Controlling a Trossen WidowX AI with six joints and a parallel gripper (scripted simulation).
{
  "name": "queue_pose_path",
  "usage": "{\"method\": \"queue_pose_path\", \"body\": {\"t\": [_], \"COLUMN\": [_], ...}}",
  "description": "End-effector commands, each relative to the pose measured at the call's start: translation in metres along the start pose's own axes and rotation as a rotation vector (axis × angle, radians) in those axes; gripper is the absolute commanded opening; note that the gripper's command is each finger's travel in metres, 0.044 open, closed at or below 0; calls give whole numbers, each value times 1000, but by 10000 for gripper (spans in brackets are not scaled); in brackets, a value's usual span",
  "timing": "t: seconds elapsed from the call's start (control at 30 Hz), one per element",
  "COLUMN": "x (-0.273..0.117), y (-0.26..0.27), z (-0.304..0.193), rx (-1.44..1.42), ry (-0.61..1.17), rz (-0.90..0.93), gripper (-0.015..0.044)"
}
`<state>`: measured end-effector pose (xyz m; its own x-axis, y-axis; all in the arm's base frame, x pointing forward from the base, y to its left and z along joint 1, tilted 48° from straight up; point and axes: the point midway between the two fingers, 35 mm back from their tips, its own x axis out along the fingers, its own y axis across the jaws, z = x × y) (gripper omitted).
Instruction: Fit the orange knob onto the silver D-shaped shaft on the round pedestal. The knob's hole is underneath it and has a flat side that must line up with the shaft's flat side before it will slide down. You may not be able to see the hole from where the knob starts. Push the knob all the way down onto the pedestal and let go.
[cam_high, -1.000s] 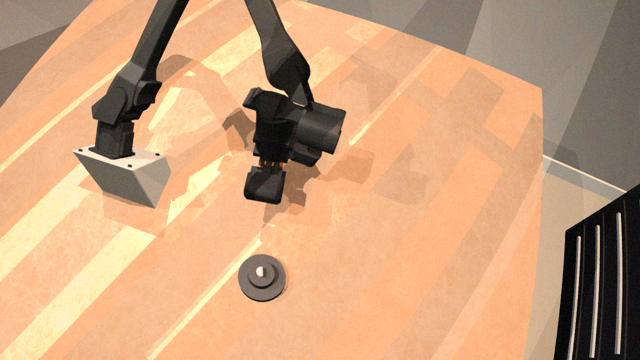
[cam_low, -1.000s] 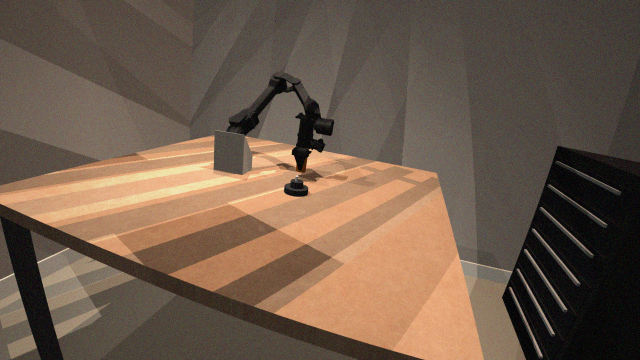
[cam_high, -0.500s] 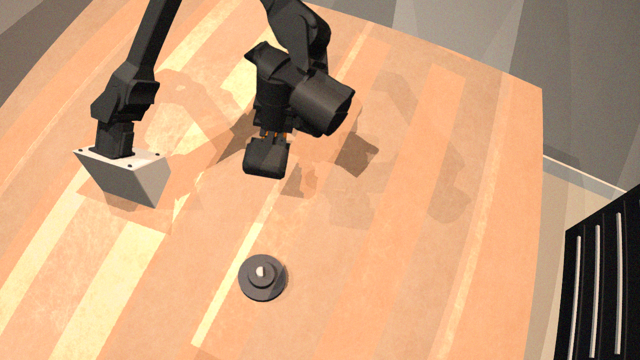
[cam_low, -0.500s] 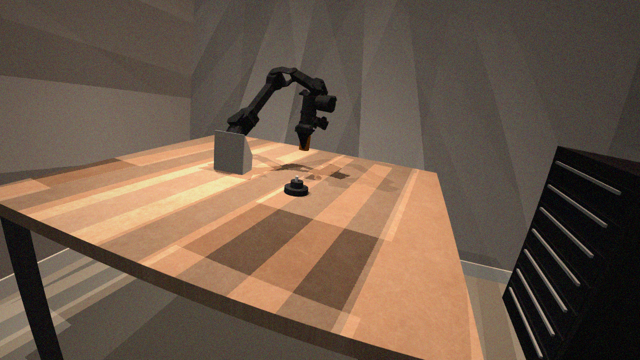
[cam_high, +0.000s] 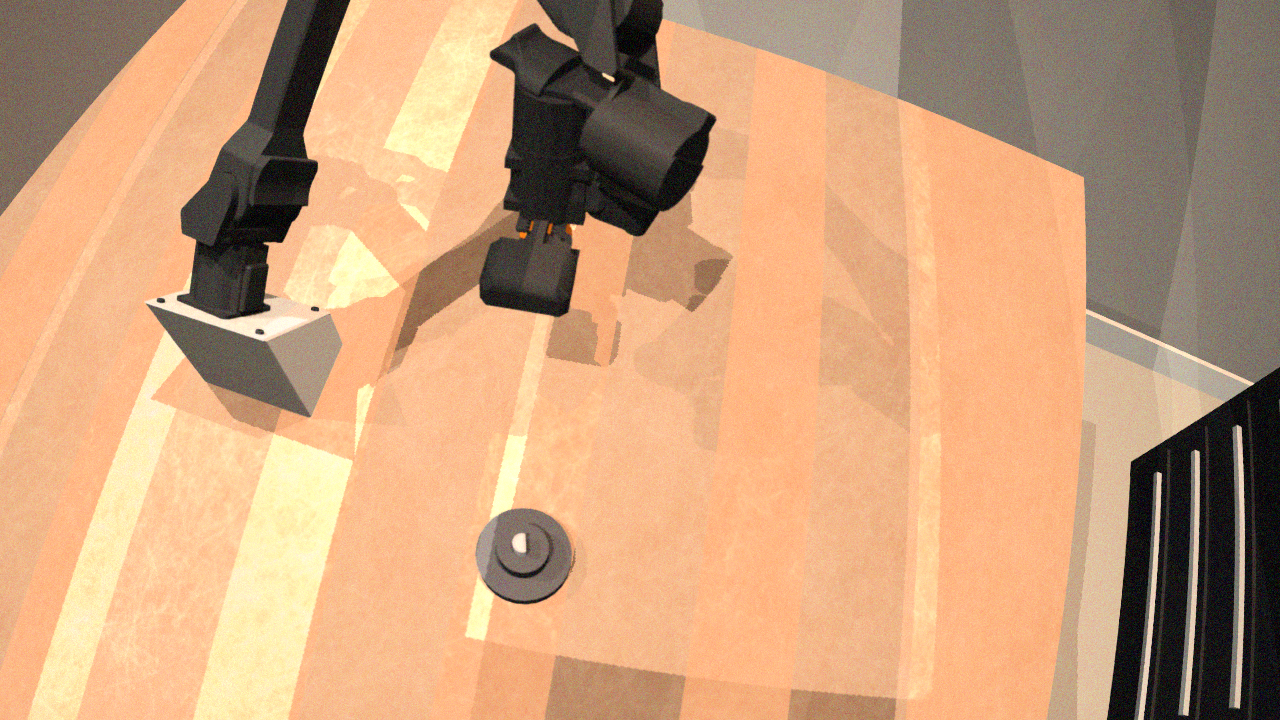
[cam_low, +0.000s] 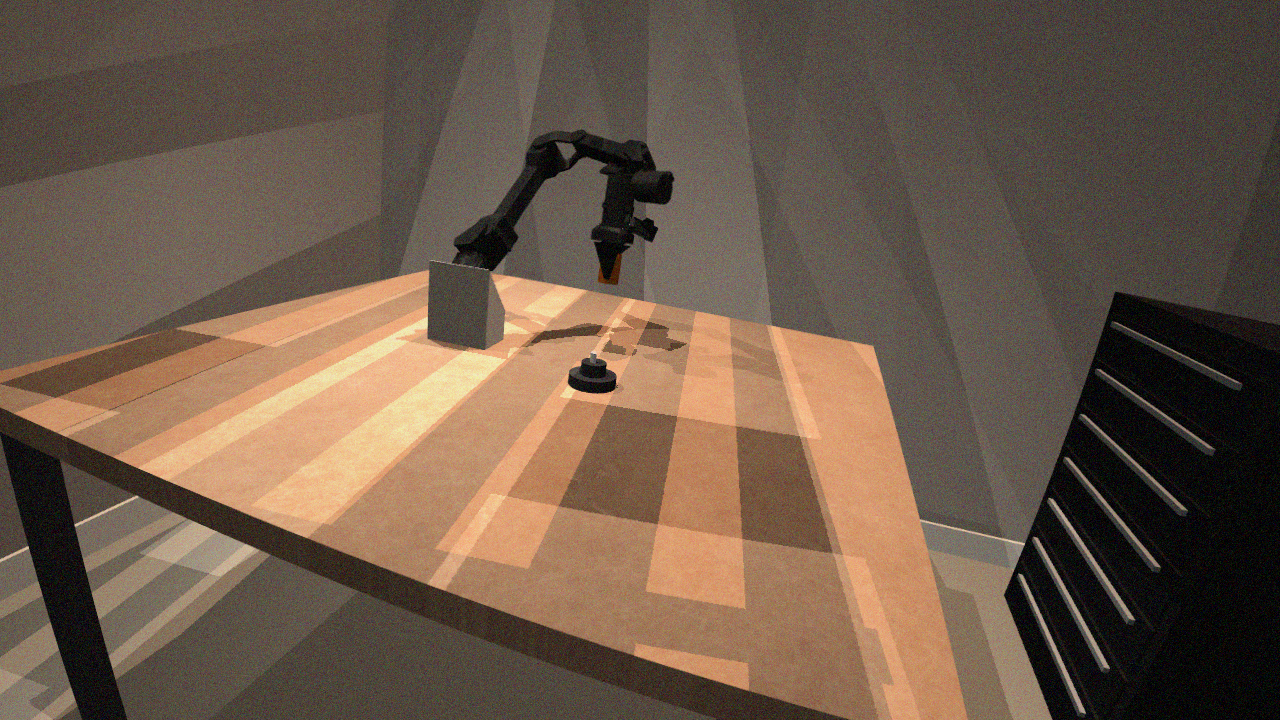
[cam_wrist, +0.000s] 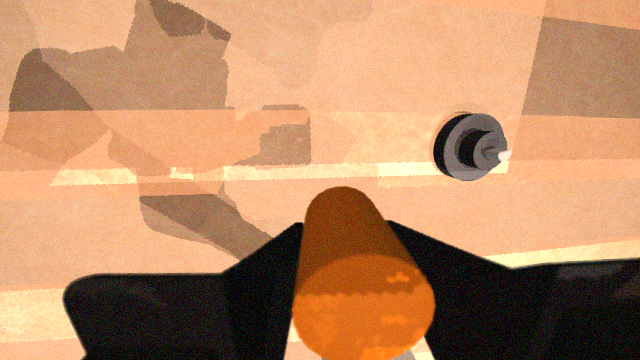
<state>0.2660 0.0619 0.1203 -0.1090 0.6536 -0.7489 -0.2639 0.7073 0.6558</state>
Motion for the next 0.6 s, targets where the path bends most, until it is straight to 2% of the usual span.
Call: {"method": "queue_pose_path", "body": {"t": [0.0, 0.57], "x": [-11, -47], "y": [0, 2], "z": [2, 2], "rx": [-1, 2], "ry": [-14, -14], "rz": [-88, -457], "gripper": [0, 0]}}
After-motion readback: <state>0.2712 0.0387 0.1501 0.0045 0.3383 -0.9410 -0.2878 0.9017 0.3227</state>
